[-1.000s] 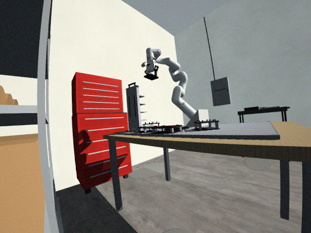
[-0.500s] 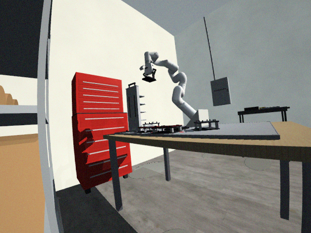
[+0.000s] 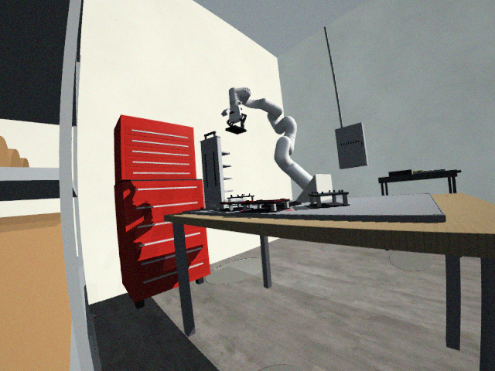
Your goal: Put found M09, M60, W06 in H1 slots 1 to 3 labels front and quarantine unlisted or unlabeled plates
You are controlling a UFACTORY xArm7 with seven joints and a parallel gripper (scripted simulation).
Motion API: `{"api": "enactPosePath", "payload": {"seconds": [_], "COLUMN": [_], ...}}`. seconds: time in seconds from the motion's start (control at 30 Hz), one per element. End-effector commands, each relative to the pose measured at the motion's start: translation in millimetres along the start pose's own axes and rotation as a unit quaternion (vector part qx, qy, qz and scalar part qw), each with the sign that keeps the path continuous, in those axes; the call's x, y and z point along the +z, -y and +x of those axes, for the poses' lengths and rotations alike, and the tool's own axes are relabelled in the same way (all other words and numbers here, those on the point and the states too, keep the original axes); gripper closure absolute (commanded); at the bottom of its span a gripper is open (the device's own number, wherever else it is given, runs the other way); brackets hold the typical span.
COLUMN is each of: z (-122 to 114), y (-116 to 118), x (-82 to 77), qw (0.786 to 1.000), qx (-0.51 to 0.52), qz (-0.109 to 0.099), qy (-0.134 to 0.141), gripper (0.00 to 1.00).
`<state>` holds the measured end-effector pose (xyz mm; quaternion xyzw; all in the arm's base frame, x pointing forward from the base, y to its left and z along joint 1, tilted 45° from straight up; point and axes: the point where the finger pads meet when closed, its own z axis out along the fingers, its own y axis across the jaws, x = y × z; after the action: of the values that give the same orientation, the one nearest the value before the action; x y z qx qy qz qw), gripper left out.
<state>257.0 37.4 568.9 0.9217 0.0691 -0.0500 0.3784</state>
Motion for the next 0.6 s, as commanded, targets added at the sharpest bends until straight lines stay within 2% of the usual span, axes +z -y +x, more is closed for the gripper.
{"api": "enactPosePath", "payload": {"seconds": [0.0, 0.2, 0.27, 0.5, 0.57], "z": [-18, -42, -42, -69, -70], "y": [-15, -34, -34, -56, -57], "x": [-1.3, -1.3, -1.3, -1.2, -1.2], "qw": [1.000, 1.000, 1.000, 1.000, 1.000], "qx": [0.000, 0.000, 0.000, 0.000, 0.000], "qz": [-0.002, -0.002, -0.002, -0.002, -0.002], "qy": [-0.002, -0.002, -0.002, -0.002, -0.002], "gripper": [1.00, 1.00, 1.00, 1.00, 1.00]}}
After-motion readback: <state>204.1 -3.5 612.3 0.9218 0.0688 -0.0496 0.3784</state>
